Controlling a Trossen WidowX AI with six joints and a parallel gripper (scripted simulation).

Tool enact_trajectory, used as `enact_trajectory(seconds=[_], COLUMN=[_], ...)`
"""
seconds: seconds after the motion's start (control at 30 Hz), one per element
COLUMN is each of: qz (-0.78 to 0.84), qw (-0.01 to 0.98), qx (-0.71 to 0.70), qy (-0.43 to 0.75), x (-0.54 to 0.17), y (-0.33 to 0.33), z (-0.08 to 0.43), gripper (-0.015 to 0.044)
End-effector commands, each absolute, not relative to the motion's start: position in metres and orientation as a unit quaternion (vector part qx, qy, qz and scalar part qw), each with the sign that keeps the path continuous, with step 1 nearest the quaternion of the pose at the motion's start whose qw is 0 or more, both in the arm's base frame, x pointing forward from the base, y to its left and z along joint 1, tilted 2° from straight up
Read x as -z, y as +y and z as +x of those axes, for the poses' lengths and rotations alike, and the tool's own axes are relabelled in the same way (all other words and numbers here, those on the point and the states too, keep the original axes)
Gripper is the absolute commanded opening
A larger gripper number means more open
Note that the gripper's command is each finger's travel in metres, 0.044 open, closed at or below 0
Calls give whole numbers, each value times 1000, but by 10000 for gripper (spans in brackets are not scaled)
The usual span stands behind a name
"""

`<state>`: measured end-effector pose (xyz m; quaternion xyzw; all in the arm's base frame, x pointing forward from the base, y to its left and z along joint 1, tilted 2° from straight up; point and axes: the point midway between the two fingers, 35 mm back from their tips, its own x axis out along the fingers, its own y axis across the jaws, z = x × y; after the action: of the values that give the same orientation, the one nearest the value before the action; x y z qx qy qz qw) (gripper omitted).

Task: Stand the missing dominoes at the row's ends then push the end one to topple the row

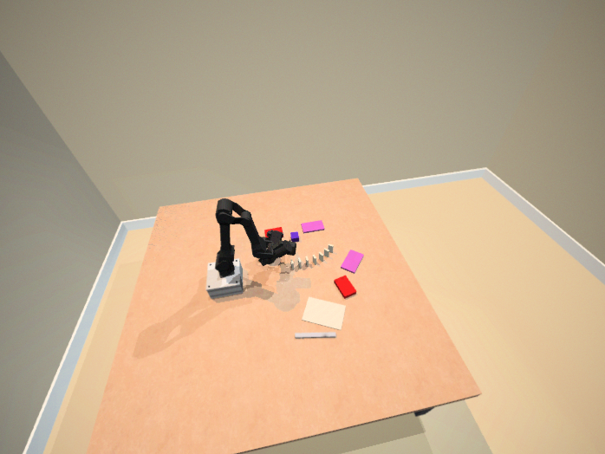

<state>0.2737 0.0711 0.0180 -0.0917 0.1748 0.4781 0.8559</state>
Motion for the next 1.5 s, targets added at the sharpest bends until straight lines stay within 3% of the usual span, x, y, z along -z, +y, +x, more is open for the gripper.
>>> enact_trajectory(seconds=[0.0, 0.23, 0.47, 0.93, 1.2, 1.47], qz=[-94, -168, -327, -346, -346, -347], qw=[840, 763, 646, 632, 632, 632], qx=[-472, -421, -334, -327, -327, -327], qy=[252, 461, 603, 611, 611, 611], x=[-12, -13, -63, -68, -6, 1], y=[83, 102, 90, 87, 86, 86], z=[279, 265, 218, 213, 215, 215], gripper=[440, 440, 440, 440, 440, 440])
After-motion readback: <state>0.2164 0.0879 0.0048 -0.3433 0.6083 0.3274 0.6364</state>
